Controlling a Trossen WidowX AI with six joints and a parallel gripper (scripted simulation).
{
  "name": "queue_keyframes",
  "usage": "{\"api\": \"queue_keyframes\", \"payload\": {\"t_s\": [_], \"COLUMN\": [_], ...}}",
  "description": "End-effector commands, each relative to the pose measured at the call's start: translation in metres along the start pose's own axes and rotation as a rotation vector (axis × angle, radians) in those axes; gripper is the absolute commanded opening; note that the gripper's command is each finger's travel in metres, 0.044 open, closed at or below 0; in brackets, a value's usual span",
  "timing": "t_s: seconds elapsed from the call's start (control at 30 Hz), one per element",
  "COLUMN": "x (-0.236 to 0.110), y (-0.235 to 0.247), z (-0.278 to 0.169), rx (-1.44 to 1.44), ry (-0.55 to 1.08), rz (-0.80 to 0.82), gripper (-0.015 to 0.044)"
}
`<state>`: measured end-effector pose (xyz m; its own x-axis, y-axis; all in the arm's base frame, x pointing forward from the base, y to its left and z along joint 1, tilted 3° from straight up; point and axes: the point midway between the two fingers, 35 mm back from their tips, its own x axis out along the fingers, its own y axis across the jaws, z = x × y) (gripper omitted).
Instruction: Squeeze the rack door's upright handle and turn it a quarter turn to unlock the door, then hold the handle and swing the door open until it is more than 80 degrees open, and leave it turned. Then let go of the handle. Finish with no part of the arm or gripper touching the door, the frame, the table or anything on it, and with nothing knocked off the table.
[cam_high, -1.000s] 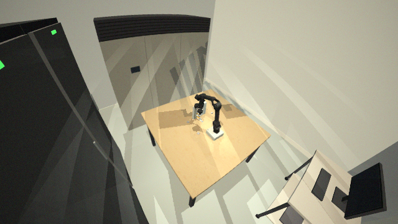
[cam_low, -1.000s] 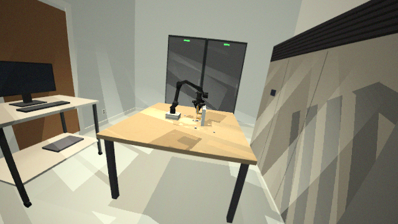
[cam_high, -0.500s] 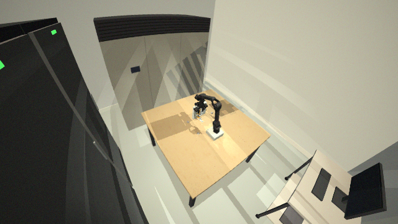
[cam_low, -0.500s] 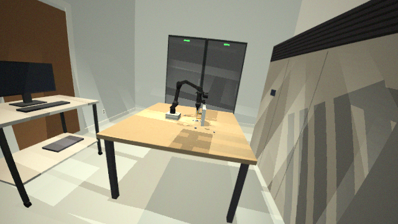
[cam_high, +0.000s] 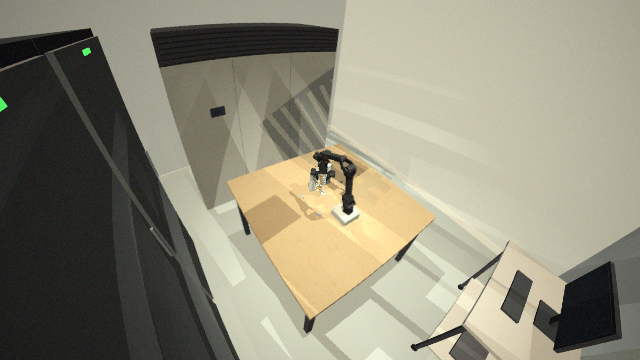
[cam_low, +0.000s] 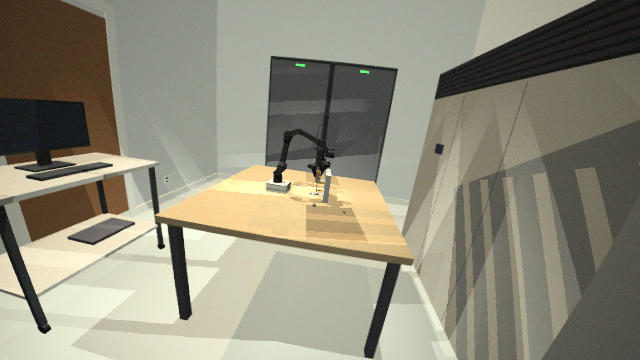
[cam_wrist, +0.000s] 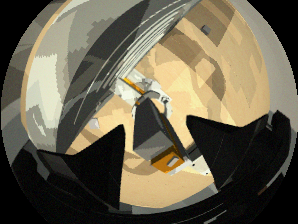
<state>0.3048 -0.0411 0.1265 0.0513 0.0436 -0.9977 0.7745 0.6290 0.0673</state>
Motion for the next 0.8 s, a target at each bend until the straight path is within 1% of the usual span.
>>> {"api": "queue_keyframes", "payload": {"t_s": [0.0, 0.5, 0.77], "x": [-0.0001, 0.0, 0.0], "y": [-0.0002, -0.0002, -0.0002], "z": [0.0006, 0.0006, 0.0006], "rx": [0.204, 0.938, 0.971], "ry": [-0.003, -0.003, -0.003], "rz": [0.0, 0.001, 0.001], "gripper": [0.03, 0.03, 0.03]}}
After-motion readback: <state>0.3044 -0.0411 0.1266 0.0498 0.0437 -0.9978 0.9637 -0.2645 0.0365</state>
